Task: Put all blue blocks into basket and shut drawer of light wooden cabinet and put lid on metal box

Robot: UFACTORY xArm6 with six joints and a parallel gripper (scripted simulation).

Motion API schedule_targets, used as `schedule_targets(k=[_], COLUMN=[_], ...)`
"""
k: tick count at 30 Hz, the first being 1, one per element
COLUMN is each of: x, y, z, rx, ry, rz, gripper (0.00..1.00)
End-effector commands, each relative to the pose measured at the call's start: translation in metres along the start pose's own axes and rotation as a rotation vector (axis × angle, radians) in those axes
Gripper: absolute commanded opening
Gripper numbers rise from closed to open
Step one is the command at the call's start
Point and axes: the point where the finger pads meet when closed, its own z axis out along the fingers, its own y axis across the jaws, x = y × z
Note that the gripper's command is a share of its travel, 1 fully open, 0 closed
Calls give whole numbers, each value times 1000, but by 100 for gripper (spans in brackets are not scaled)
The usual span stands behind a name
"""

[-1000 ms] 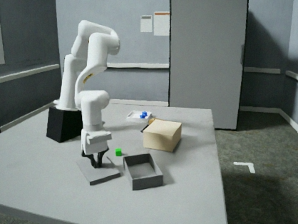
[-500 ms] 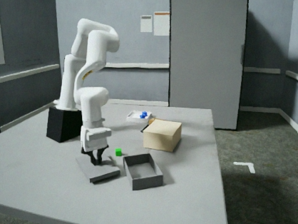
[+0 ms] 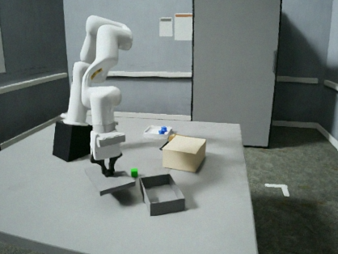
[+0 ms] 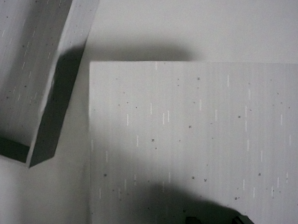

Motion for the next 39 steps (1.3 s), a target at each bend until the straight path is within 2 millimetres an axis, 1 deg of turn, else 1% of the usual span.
schedule_targets(k=[1, 9, 11, 15, 19, 26, 35, 39], x=[2, 2, 2, 2, 2, 2, 2, 5], y=[0, 0, 0, 0, 0, 0, 0, -2], z=[-25, -60, -60, -73, -83, -90, -90, -90], rx=[-1, -1, -1, -1, -1, -1, -1, -1], ry=[6, 6, 6, 6, 6, 6, 6, 6], rz=[-1, -1, -1, -1, -1, -1, -5, -47], gripper=[0, 0, 0, 0, 0, 0, 0, 0])
